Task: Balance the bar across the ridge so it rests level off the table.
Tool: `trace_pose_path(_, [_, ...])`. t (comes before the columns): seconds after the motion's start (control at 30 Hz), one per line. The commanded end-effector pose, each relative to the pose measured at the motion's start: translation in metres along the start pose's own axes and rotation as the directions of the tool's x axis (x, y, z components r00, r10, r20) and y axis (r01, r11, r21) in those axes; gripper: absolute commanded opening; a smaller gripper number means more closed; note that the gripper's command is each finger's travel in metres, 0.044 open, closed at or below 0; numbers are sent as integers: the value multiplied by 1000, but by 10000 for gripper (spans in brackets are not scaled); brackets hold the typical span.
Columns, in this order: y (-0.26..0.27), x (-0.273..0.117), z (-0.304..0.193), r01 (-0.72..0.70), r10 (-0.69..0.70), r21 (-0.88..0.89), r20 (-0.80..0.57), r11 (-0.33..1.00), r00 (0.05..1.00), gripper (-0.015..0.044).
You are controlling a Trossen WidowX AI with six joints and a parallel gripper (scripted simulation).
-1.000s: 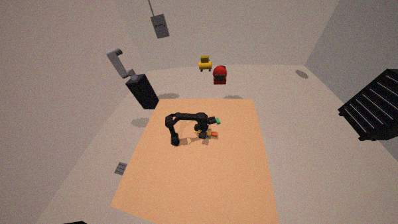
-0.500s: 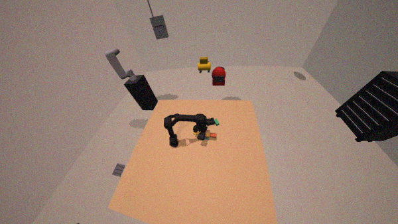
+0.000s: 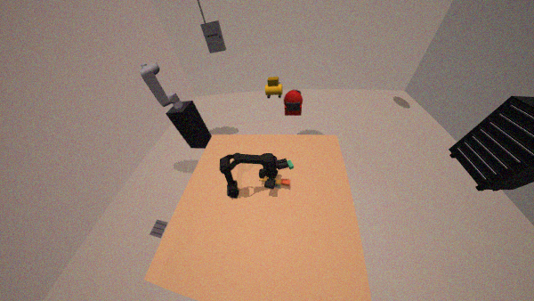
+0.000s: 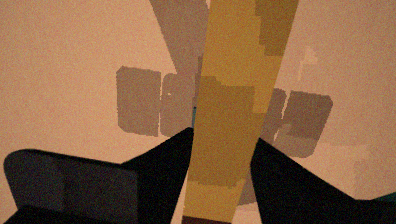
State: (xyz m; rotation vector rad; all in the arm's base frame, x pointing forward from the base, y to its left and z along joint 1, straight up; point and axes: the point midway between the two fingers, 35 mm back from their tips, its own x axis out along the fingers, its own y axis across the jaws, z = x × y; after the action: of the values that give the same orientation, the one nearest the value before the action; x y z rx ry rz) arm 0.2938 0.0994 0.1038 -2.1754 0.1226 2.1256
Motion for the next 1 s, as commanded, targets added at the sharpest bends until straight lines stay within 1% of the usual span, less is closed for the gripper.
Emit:
trace_pose_path(0.0, [0,1,-1,-2,2,-3,-2,1000,1000,0])
trace_pose_path(0.97, [1,3,0,-2,2,-3,-2,1000,1000,0])
